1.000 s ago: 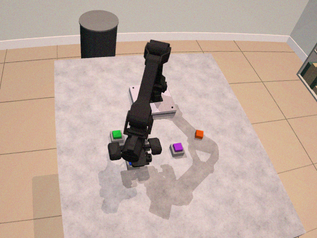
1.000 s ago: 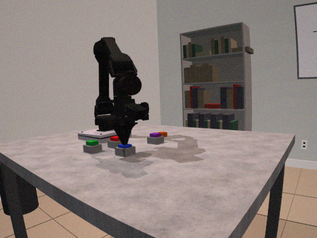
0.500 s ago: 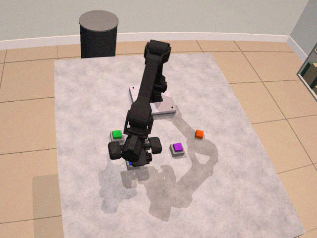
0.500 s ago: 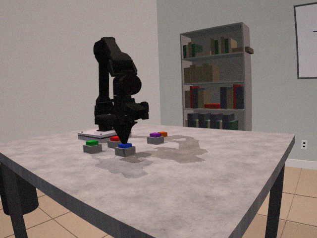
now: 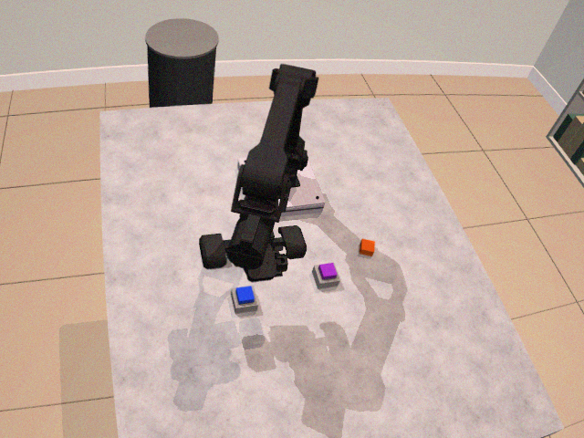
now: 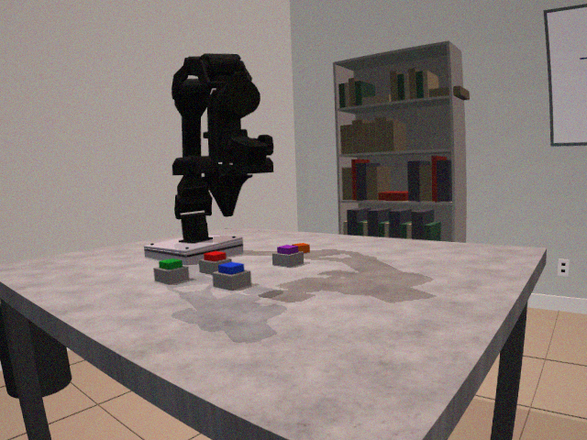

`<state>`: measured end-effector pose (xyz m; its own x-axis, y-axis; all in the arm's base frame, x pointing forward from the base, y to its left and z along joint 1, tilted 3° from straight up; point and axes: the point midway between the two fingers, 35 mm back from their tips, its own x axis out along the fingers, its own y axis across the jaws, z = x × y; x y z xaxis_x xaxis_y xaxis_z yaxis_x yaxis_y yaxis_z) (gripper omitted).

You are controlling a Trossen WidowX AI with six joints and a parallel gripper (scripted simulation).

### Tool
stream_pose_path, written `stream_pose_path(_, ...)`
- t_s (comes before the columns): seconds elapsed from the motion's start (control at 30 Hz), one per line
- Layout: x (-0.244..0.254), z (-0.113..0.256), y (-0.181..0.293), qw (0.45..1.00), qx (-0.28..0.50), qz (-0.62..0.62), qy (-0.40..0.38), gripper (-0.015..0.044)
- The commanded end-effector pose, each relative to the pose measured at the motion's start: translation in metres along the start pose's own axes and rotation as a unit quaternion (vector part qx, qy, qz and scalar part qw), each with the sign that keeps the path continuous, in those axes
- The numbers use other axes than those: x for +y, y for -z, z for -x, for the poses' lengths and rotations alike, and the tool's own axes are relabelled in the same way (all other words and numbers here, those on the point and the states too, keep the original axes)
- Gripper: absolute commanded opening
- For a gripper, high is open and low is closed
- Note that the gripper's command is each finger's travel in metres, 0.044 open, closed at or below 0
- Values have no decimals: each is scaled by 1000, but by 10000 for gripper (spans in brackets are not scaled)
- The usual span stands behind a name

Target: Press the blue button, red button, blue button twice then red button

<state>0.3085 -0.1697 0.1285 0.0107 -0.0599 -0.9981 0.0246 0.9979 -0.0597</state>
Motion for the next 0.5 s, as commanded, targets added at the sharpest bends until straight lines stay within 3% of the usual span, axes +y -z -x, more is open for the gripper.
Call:
stream_pose_path(0.0,2,4,3,1000,5,-1,-5,20)
stream_pose_path(0.37,57,7,106,1000,9,-1,-7,20)
stream_pose_path(0.47,61,5,113,1000,9,-1,-7,20)
